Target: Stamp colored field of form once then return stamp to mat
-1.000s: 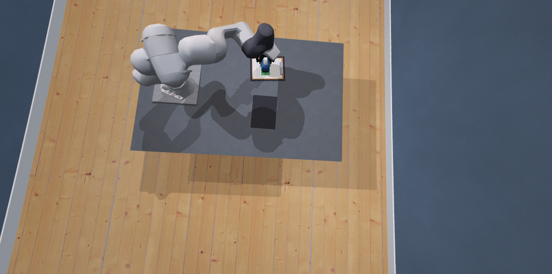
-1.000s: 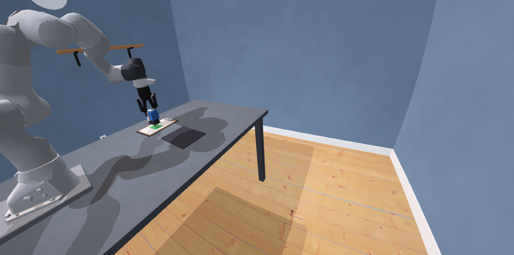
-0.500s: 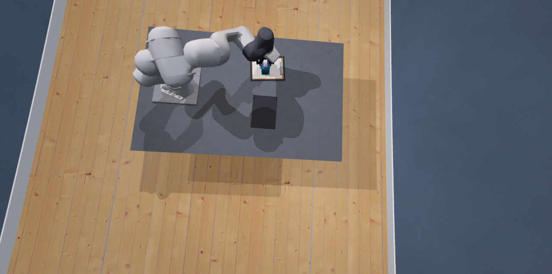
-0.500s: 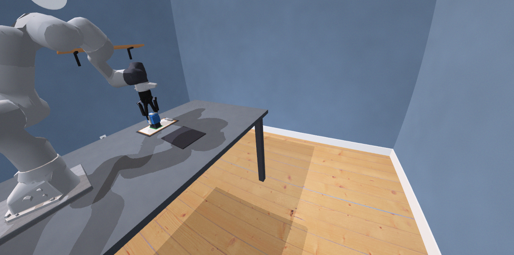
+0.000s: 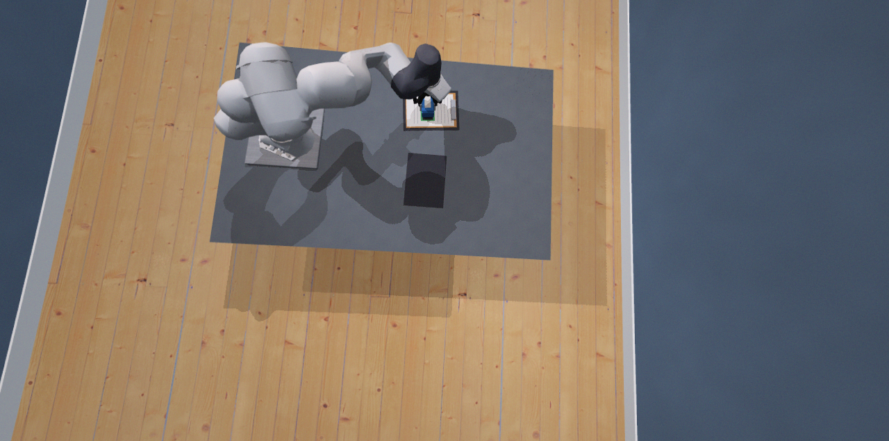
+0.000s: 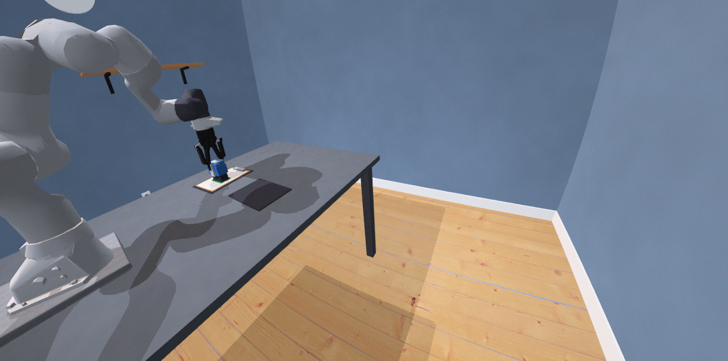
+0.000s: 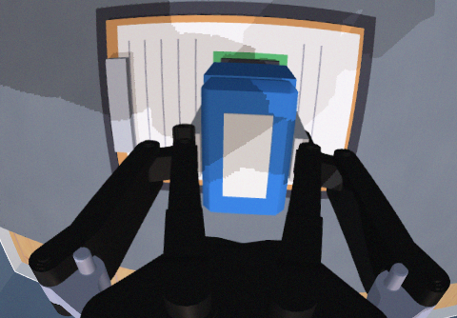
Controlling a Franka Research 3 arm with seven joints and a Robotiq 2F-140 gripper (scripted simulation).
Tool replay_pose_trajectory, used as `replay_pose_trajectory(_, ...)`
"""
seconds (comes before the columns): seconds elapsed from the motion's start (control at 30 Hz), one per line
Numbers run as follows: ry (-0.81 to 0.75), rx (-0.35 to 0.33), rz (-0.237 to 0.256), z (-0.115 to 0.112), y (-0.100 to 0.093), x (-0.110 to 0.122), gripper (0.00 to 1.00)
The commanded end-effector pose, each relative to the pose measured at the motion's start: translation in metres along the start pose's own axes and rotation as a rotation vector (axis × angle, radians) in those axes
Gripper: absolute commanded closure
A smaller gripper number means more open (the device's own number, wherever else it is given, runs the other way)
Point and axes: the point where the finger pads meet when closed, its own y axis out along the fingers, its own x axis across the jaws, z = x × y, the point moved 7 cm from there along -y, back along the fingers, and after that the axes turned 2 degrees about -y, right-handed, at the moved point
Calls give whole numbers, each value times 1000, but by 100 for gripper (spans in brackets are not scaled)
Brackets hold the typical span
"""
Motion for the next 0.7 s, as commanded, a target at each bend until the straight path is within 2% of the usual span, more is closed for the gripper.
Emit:
replay_pose_trajectory(0.0,5,-2,4,-1,3,-1,79)
replay_pose_trajectory(0.33,5,-2,4,-1,22,-1,79)
replay_pose_trajectory(0.67,5,-2,4,-1,23,-1,79)
